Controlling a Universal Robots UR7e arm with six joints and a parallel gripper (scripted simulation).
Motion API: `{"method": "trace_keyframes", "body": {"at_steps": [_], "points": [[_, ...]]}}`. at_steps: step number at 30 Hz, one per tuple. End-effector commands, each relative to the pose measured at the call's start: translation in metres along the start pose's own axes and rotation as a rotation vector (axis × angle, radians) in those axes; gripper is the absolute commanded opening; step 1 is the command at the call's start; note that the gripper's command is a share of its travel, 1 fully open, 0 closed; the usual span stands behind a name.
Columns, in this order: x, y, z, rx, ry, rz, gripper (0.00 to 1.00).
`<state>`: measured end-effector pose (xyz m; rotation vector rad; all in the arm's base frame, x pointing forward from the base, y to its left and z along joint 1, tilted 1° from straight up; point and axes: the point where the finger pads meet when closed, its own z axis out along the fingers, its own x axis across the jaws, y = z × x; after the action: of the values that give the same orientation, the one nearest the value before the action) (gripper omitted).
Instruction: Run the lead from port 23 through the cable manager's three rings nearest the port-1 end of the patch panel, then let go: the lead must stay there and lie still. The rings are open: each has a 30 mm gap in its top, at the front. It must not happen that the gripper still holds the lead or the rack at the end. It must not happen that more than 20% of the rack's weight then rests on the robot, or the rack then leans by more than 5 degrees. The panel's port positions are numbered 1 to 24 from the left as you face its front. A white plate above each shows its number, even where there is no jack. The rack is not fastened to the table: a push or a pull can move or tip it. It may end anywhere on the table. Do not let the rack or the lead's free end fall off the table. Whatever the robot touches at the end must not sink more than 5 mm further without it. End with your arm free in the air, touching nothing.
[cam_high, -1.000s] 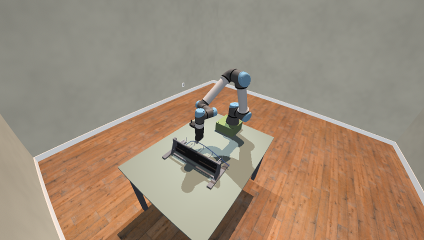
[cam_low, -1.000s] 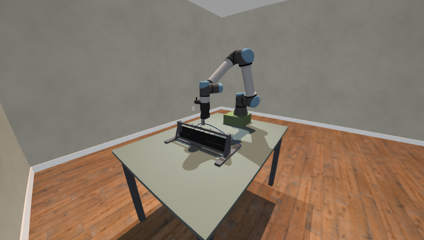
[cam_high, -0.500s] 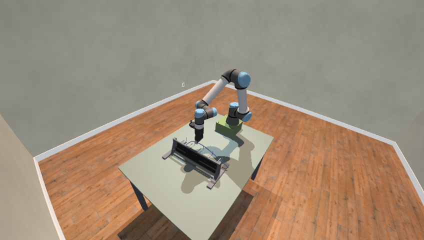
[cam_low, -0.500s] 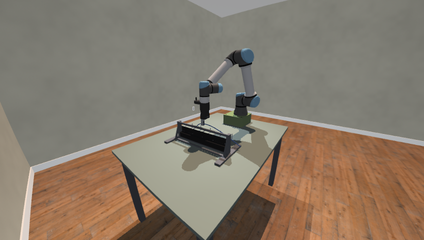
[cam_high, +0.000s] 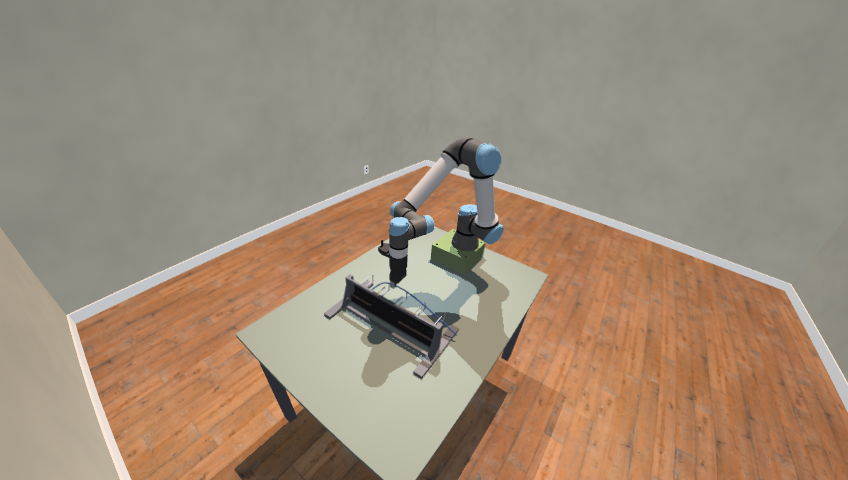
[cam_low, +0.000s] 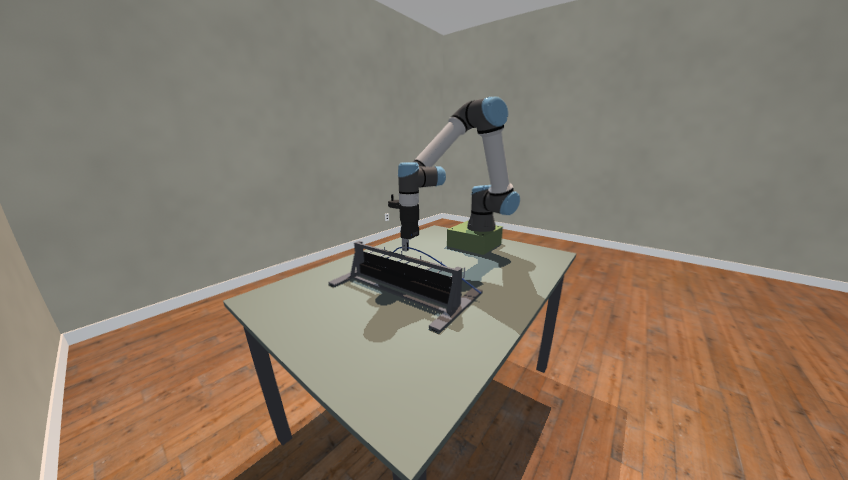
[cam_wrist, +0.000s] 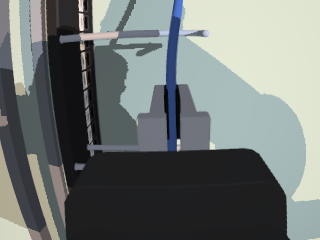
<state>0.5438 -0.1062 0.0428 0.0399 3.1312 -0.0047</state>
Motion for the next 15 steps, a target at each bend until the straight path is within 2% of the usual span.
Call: {"method": "trace_keyframes", "body": {"at_steps": [1,15], "points": [[-0.0007,-0.0002,-0.0009,0.001,-0.003,0.0,0.0],[0.006,0.0077,-0.001,0.001,-0.003,0.019,0.0]]}}
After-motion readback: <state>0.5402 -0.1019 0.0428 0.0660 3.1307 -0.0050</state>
